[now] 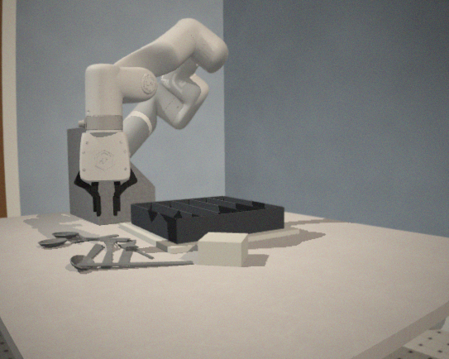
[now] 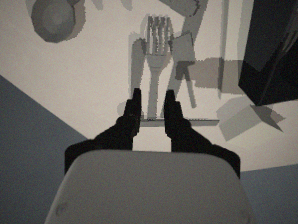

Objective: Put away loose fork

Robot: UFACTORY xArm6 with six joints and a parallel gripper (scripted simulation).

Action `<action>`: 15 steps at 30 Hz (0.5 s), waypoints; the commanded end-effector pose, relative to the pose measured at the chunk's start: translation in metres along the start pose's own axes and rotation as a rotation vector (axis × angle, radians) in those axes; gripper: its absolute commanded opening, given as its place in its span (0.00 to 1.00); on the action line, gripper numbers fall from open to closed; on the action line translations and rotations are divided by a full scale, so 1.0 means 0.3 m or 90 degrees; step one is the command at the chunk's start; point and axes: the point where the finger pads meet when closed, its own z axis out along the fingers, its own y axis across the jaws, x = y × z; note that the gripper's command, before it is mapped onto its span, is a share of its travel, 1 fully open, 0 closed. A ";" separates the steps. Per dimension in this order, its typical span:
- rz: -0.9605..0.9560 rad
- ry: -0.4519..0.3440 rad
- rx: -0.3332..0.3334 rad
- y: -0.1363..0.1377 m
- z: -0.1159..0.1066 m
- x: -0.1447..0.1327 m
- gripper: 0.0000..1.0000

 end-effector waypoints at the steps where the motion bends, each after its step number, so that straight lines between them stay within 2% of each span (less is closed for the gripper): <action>1: -0.001 -0.003 0.000 0.001 -0.004 -0.005 0.30; 15: -0.001 -0.003 0.000 0.001 0.022 -0.005 0.30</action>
